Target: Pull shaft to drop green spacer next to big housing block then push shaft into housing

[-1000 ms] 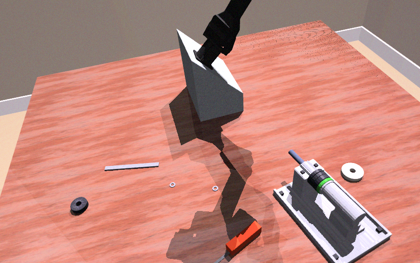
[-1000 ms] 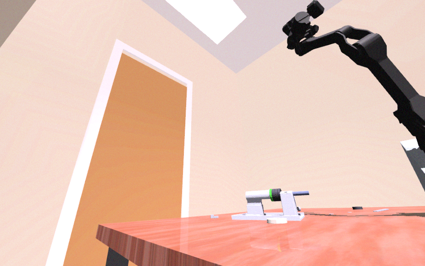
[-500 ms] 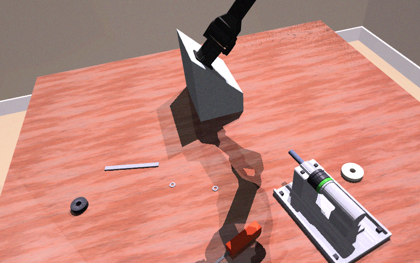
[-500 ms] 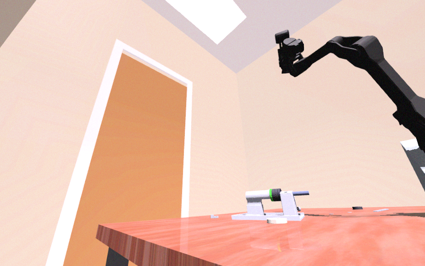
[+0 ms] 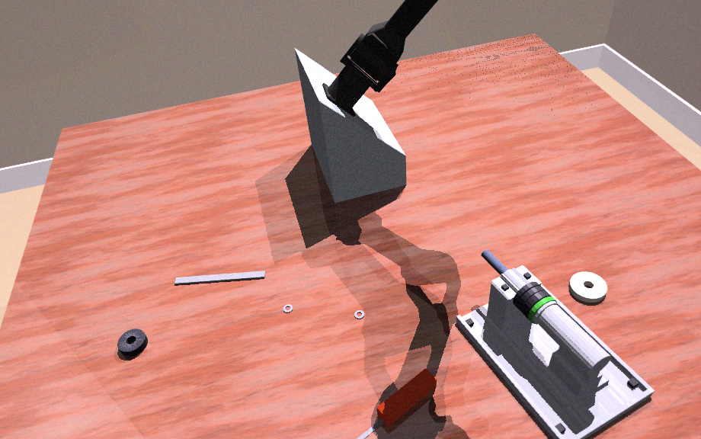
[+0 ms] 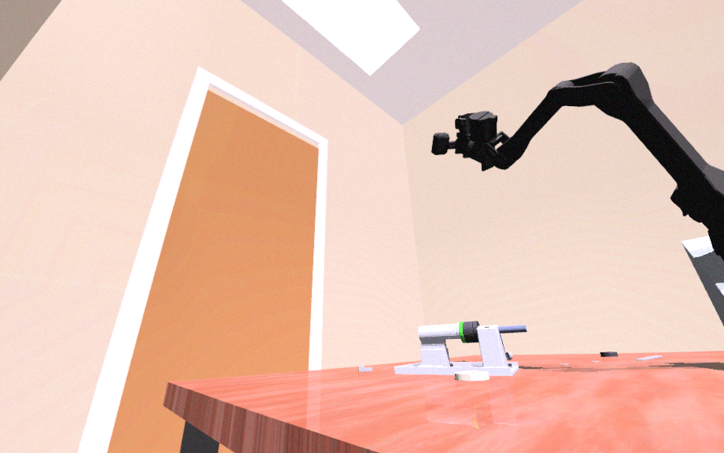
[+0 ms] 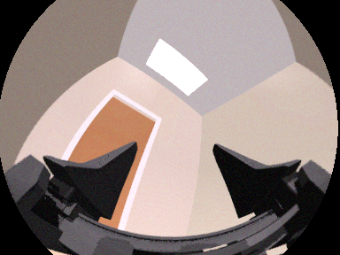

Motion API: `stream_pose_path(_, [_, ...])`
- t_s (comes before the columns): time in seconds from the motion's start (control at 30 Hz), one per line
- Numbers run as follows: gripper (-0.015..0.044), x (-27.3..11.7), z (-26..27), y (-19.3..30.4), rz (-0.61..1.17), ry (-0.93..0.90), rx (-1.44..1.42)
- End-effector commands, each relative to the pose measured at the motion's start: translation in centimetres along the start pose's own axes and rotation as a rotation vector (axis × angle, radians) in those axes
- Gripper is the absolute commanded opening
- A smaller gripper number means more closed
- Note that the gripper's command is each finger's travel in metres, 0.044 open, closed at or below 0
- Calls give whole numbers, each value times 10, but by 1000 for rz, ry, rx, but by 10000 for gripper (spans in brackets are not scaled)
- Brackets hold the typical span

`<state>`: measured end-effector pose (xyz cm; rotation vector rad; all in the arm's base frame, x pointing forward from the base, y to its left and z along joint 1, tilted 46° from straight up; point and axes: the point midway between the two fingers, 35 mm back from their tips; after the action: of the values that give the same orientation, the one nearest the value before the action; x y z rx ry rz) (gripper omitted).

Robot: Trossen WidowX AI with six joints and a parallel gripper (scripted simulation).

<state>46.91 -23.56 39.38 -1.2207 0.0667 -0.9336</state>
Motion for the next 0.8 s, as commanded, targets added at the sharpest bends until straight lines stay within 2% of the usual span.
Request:
stream_pose_path(0.0, [440, -40, 39, 53, 135, -195, -371])
stream_pose_path(0.2, [440, -96, 74, 108, 202, -457, -762])
stream_pose_path(0.4, [440, -165, 101, 153, 168, -767, -1118])
stream_pose_path(0.6, [440, -245, 121, 186, 15, -1102, -1426])
stream_pose_path(0.77, [440, -316, 127, 204, -214, -1378, -1627])
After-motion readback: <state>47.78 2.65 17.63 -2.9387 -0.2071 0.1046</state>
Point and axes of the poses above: the point midway between the two fingers, 35 mm back from their tips, its own x axis out along the fingers, its own z axis across the jaws, y = z × x, and after that the axes turned 3 degrees about -x, right-handed
